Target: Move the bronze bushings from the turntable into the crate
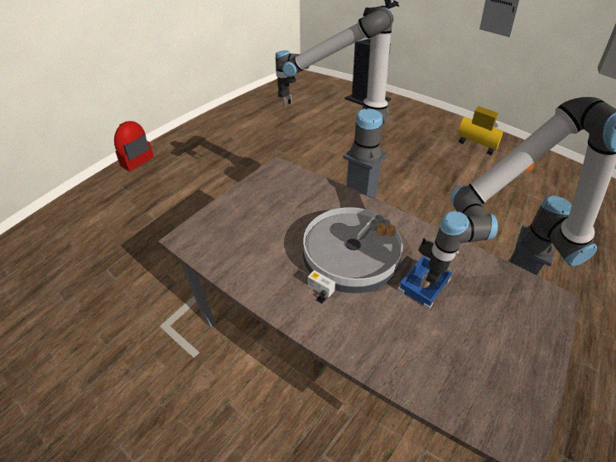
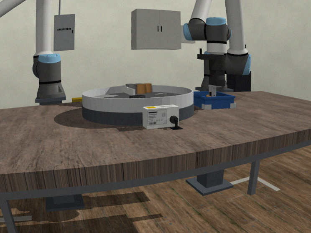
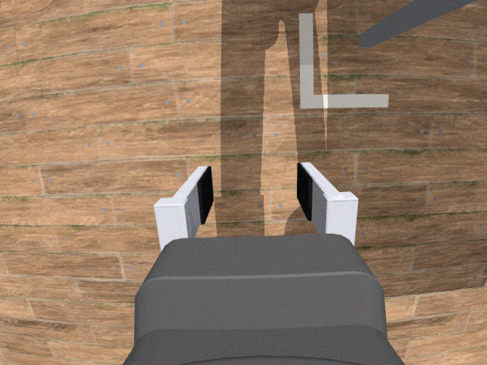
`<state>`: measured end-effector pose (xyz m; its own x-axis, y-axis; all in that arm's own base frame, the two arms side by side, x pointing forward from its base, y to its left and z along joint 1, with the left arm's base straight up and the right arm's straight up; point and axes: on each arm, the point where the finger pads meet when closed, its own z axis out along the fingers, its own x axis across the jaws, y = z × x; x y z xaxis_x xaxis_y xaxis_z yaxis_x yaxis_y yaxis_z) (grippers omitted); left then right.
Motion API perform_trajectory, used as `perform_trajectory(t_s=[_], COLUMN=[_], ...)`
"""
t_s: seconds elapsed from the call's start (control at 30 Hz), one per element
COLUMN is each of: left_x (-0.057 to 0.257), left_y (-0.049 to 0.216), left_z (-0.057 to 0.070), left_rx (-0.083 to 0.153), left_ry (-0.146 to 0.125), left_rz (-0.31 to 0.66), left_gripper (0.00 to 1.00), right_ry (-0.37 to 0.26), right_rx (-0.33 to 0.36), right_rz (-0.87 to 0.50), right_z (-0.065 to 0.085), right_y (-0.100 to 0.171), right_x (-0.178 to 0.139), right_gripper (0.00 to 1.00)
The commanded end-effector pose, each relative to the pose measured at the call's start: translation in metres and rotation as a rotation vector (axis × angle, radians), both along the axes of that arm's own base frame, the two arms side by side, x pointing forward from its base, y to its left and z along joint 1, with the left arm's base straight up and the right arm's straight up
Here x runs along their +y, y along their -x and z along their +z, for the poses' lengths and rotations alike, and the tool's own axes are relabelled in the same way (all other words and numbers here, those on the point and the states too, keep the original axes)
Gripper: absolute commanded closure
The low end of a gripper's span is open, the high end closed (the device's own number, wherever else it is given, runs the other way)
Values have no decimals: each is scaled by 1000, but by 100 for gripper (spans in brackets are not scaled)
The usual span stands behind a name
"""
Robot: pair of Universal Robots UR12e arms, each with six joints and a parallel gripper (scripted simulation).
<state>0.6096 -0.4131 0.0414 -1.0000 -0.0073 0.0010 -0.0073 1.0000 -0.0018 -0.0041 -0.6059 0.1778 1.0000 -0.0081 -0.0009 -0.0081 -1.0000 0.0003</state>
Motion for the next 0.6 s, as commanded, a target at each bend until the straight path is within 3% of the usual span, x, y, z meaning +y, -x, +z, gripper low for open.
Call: perform_trajectory(t_s=[0.0,0.57], left_x=[-2,-3], left_y=[-2,-3], left_z=[3,10], left_rx=[-3,-5], left_ry=[4,6], left_rz=[0,0], left_gripper=[62,62], right_ry=[0,0], right_rx=[-1,-1], right_rz=[0,0], right_z=[-1,-1], right_y=[1,1], right_x=[2,2], right_gripper=[0,0])
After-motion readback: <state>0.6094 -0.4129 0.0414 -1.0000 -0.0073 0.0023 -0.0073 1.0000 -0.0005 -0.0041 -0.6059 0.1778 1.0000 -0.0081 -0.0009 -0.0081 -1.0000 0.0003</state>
